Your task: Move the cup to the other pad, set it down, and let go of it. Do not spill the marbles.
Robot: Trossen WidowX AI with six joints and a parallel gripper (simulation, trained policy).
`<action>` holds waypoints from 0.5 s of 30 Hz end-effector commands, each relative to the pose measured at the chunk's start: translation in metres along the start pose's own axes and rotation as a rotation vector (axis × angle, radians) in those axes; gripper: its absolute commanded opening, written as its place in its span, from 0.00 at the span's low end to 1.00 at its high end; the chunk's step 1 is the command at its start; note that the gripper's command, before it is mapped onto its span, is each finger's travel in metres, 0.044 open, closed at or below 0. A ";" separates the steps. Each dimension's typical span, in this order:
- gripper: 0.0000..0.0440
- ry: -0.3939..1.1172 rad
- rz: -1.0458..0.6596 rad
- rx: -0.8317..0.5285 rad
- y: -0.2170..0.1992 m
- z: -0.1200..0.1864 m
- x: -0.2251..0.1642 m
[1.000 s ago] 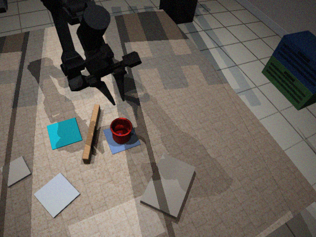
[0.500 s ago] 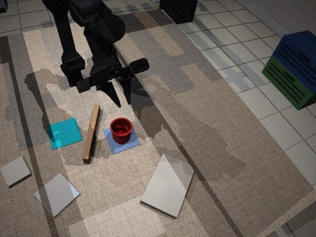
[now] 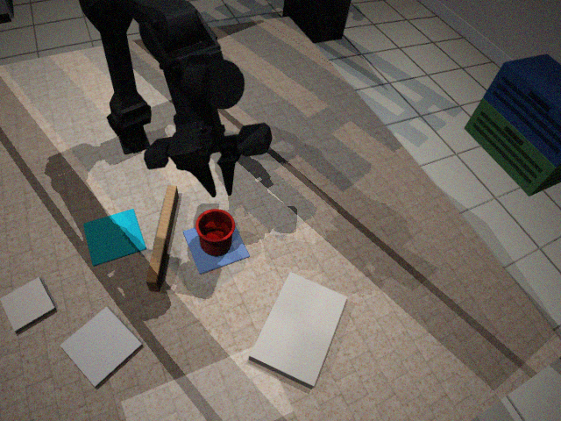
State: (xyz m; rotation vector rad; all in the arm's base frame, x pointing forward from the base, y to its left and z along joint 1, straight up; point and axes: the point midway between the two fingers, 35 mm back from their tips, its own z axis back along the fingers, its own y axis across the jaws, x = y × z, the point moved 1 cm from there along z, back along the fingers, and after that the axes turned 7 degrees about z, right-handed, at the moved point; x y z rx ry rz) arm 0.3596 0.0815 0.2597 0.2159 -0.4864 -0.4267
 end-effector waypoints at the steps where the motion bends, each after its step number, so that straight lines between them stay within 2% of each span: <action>1: 0.27 0.045 -0.021 -0.043 -0.004 -0.009 -0.004; 15: 0.33 0.217 -0.059 -0.206 -0.022 -0.037 -0.026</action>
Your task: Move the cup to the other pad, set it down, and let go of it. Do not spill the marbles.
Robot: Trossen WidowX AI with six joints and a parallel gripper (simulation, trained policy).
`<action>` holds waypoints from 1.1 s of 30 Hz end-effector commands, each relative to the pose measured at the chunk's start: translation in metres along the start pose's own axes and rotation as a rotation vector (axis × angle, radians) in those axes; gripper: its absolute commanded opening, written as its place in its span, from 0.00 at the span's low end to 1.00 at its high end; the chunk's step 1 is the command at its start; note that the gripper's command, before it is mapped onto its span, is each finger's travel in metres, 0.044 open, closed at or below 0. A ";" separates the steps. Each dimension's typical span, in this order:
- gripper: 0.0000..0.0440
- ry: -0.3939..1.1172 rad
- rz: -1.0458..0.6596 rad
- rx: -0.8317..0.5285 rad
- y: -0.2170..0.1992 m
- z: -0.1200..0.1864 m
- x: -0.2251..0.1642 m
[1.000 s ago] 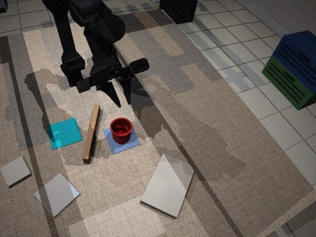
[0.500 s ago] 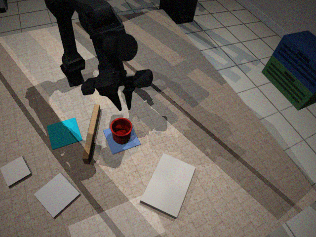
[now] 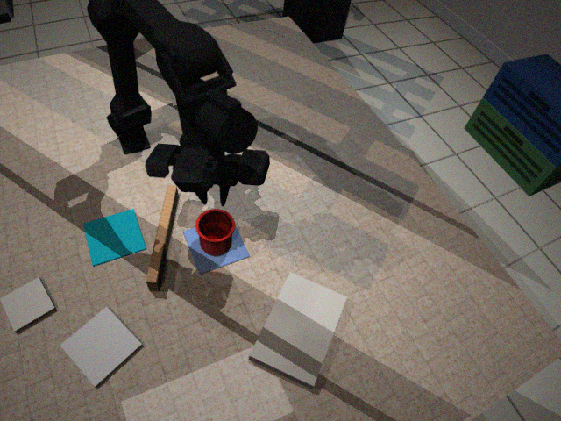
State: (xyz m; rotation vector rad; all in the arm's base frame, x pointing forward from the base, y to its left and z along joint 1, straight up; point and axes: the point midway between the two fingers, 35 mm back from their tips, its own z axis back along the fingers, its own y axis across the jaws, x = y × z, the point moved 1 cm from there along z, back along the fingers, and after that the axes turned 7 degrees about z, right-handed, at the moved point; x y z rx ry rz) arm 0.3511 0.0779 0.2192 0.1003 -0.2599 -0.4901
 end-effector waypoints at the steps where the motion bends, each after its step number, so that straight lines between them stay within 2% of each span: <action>1: 0.33 0.042 -0.010 -0.046 -0.004 -0.010 -0.004; 16: 0.38 0.175 -0.033 -0.211 -0.021 -0.054 -0.021; 33: 0.40 0.238 -0.024 -0.292 -0.038 -0.115 -0.037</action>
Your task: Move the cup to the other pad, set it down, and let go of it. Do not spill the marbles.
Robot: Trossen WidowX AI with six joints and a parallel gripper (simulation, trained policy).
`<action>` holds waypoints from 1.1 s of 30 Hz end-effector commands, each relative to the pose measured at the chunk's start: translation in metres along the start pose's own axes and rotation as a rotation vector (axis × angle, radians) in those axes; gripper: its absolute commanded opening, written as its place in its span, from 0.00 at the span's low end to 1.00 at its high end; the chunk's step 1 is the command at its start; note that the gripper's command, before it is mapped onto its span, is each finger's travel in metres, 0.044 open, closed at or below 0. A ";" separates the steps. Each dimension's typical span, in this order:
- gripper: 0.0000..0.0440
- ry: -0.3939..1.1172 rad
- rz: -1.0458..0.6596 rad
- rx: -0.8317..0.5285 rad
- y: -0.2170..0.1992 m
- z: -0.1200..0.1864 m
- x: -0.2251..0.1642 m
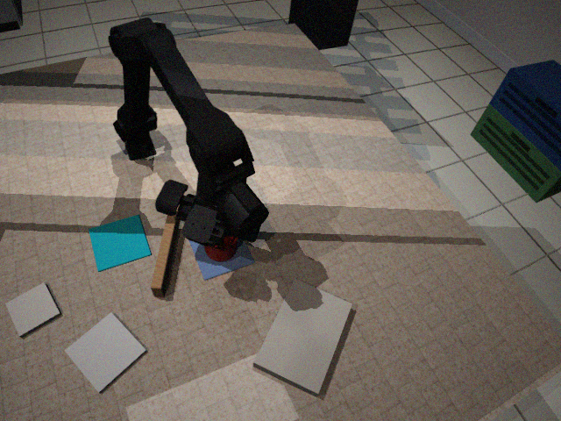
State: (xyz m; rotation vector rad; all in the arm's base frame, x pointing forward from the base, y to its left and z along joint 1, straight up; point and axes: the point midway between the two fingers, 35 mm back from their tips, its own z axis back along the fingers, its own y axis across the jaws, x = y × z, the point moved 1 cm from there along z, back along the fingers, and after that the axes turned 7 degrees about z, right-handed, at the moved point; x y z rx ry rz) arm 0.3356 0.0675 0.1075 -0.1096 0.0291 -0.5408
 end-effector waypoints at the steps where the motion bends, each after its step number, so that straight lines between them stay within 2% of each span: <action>1: 0.40 0.016 0.015 -0.020 -0.001 -0.017 -0.001; 4: 0.40 0.025 0.034 -0.023 0.000 -0.029 -0.002; 5: 0.37 0.027 0.041 -0.023 0.000 -0.032 -0.003; 12: 0.00 0.022 0.092 -0.031 -0.003 -0.044 -0.002; 21: 0.00 0.007 0.086 -0.015 -0.005 -0.032 0.000; 33: 0.00 -0.009 0.020 0.013 -0.017 -0.001 0.000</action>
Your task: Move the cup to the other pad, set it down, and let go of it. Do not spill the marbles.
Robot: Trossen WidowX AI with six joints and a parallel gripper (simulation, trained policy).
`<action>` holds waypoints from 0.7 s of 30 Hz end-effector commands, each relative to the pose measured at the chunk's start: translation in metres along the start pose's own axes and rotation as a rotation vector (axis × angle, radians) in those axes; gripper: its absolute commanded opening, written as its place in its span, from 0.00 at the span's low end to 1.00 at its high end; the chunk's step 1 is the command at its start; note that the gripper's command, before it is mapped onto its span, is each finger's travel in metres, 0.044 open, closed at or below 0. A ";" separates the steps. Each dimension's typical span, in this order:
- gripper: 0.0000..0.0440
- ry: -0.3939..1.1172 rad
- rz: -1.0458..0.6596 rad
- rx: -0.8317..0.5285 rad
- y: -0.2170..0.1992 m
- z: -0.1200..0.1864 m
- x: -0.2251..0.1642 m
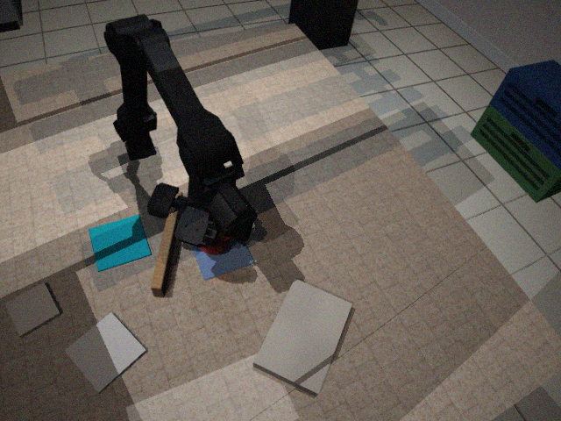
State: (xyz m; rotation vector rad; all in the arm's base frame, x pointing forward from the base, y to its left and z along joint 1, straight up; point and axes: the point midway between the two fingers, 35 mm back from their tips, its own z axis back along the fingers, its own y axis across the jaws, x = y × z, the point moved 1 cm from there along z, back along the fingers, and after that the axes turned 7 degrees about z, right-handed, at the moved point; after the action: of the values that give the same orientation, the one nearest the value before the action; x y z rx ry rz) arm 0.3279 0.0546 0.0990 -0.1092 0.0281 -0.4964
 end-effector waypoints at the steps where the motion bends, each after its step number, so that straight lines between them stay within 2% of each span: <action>1: 0.00 -0.007 -0.033 0.016 -0.005 0.013 0.000; 12: 0.00 -0.036 -0.133 0.056 -0.025 0.046 0.008; 21: 0.00 -0.071 -0.207 0.085 -0.045 0.060 0.020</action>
State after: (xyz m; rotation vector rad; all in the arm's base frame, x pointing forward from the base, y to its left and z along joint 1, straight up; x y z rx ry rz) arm 0.3275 0.0178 0.1598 -0.0536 -0.0621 -0.6760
